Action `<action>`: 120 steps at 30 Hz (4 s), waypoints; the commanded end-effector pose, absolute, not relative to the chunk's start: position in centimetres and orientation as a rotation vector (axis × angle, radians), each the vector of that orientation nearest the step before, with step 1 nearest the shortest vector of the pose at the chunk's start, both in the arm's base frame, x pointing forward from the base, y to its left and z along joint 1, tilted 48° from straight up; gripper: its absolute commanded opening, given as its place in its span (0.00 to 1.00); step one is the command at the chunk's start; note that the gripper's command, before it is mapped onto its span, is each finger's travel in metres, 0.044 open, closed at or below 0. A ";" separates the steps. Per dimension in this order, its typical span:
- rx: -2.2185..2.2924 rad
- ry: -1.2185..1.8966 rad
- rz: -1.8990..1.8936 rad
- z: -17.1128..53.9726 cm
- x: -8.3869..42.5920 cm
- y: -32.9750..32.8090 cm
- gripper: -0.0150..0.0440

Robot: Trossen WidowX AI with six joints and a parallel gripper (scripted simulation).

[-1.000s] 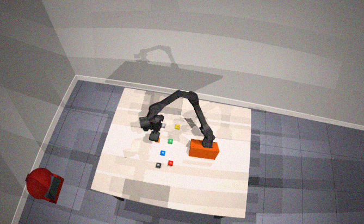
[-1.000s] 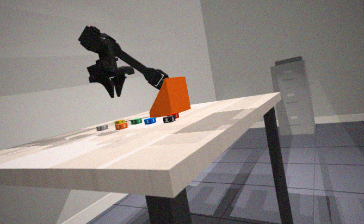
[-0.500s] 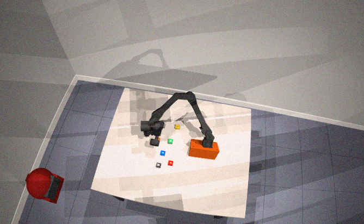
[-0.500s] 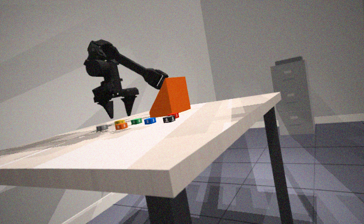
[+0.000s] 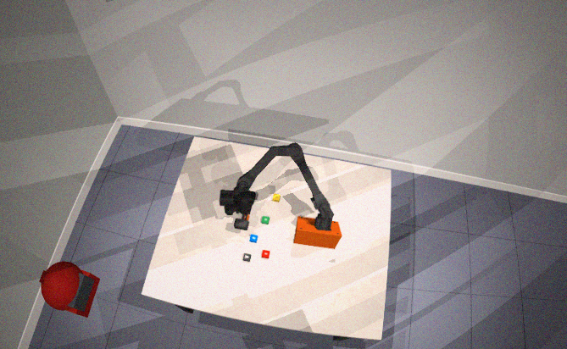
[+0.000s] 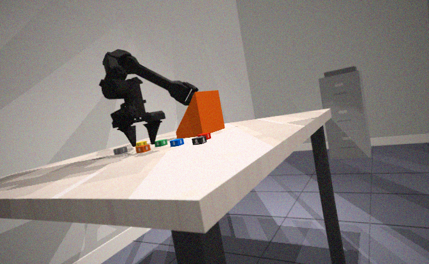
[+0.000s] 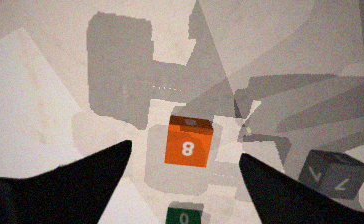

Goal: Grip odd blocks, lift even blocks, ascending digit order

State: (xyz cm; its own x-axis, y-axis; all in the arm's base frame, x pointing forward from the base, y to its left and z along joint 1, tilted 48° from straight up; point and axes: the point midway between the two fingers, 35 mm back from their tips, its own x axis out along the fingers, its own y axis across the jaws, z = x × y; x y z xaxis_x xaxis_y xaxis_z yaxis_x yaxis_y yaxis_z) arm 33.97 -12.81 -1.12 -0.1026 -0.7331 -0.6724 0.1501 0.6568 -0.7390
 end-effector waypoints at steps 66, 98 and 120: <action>-0.518 1.503 -0.800 -0.8 33.8 -12.5 0.46; -0.518 1.503 -0.801 -1.8 33.7 -13.6 0.46; -0.517 1.503 -0.799 0.6 34.1 -10.9 0.93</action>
State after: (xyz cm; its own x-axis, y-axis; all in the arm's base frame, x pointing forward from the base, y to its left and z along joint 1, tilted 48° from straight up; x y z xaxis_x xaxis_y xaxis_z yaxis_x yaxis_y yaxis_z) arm 33.86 -11.49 -0.06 -0.1088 -0.7386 -0.6653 0.1346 0.6521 -0.7461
